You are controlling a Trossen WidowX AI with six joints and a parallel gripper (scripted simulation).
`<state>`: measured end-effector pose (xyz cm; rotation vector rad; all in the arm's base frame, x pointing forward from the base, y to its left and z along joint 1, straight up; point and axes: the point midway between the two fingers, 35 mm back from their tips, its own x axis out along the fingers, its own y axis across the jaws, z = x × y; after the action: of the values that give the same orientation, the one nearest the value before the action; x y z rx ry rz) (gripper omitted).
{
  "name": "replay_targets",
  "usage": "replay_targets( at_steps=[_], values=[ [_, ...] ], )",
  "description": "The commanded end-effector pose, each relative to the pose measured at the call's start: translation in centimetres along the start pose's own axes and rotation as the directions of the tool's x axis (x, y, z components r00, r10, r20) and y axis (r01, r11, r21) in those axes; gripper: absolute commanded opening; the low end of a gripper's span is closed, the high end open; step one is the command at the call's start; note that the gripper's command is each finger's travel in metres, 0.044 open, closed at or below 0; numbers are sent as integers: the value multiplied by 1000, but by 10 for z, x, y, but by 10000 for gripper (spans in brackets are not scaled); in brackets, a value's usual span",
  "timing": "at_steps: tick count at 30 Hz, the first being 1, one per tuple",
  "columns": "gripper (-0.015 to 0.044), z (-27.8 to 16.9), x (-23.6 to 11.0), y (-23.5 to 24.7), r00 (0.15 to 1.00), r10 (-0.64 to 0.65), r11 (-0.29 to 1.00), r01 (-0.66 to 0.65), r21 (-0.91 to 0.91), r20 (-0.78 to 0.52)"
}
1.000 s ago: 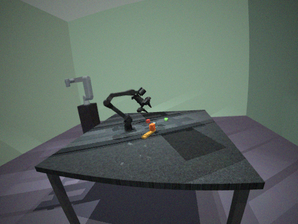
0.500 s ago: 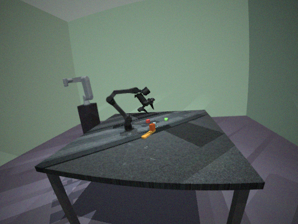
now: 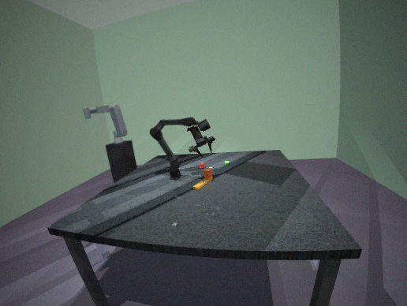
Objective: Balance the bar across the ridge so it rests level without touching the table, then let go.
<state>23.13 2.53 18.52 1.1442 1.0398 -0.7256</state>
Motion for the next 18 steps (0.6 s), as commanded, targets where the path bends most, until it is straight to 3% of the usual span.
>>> replay_targets(
  at_steps=[1, 18],
  values=[
    [315, 14, 1, -1, 999, -41, 997, 40, 73, 15],
    [315, 74, 5, -16, 976, -219, 907, 197, 373, 17]
  ],
)
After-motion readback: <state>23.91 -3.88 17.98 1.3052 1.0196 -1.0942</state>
